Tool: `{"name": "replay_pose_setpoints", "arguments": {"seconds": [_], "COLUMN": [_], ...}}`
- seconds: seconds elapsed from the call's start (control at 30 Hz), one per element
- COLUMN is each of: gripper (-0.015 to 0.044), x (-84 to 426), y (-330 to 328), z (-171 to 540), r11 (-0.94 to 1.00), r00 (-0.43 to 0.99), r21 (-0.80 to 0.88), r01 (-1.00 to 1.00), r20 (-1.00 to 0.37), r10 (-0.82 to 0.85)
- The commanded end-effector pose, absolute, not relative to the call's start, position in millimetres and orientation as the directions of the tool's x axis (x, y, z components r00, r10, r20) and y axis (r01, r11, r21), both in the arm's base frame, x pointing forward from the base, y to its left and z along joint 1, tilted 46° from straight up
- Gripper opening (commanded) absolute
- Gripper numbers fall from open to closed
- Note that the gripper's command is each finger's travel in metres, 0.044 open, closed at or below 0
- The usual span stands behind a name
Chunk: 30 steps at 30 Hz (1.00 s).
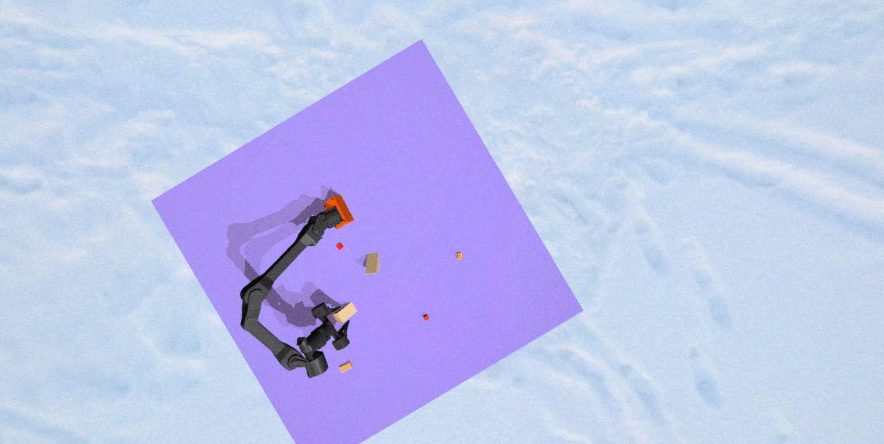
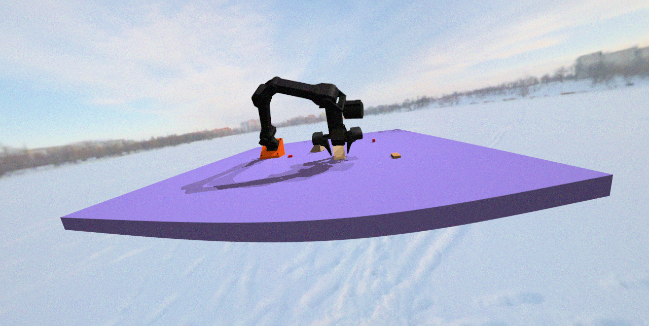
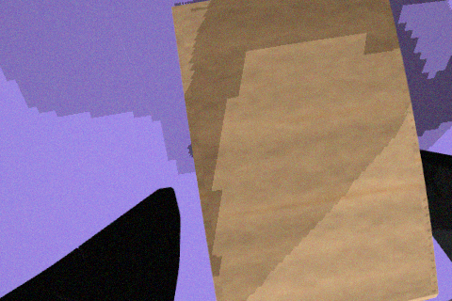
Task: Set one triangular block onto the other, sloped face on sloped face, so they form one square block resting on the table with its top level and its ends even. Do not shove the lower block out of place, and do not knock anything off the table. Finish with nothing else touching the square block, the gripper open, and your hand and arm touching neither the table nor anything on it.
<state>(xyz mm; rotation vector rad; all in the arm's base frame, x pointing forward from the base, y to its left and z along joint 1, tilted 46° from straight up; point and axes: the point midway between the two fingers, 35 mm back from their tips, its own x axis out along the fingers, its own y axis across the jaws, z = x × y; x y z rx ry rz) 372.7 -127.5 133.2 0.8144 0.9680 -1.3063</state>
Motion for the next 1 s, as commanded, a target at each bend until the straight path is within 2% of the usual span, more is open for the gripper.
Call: {"name": "replay_pose_setpoints", "arguments": {"seconds": [0.0, 0.03, 0.27, 0.43, 0.97], "gripper": [0.0204, 0.0177, 0.0131, 0.0, 0.0], "x": [372.8, 372.8, 372.8, 373.2, 371.8], "y": [-127.5, -127.5, -127.5, -125.3, -70.6], "z": [133.2, 133.2, 133.2, 135.3, 186.8], "r11": [0.108, 0.108, 0.108, 0.108, 0.11], "r00": [0.005, 0.005, 0.005, 0.005, 0.006], "r21": [-0.041, -0.041, -0.041, -0.041, -0.041], "r01": [0.993, 0.993, 0.993, 0.993, 0.993], "r20": [-0.917, -0.917, -0.917, -0.917, -0.918], "r10": [-0.4, -0.4, -0.4, -0.399, -0.396]}}
